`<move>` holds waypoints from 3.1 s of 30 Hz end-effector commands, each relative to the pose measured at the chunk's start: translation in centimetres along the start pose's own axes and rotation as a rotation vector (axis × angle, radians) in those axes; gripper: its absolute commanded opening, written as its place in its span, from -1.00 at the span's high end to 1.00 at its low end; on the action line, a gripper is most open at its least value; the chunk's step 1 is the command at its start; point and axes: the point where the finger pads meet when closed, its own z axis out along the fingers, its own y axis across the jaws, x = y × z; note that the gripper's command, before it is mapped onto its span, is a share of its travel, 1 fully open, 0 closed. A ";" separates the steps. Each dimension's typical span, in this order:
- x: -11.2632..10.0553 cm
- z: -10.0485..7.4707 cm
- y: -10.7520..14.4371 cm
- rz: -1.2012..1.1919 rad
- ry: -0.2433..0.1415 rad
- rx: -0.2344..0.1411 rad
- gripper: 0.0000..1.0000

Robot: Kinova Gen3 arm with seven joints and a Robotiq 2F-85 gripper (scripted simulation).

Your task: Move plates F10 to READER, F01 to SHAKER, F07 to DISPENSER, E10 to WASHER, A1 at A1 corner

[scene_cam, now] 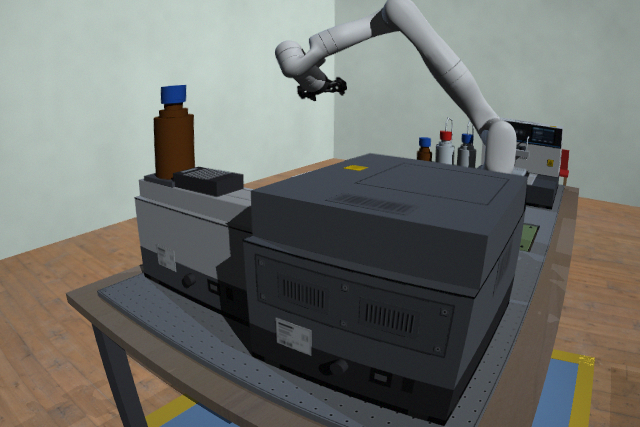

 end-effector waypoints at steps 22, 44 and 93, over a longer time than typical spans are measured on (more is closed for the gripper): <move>-0.7 -0.2 0.9 0.025 -0.044 -0.004 -1.00; -3.8 -0.6 3.9 0.116 -0.221 -0.023 -1.00; -10.4 -1.6 10.4 0.312 -0.601 -0.065 -1.00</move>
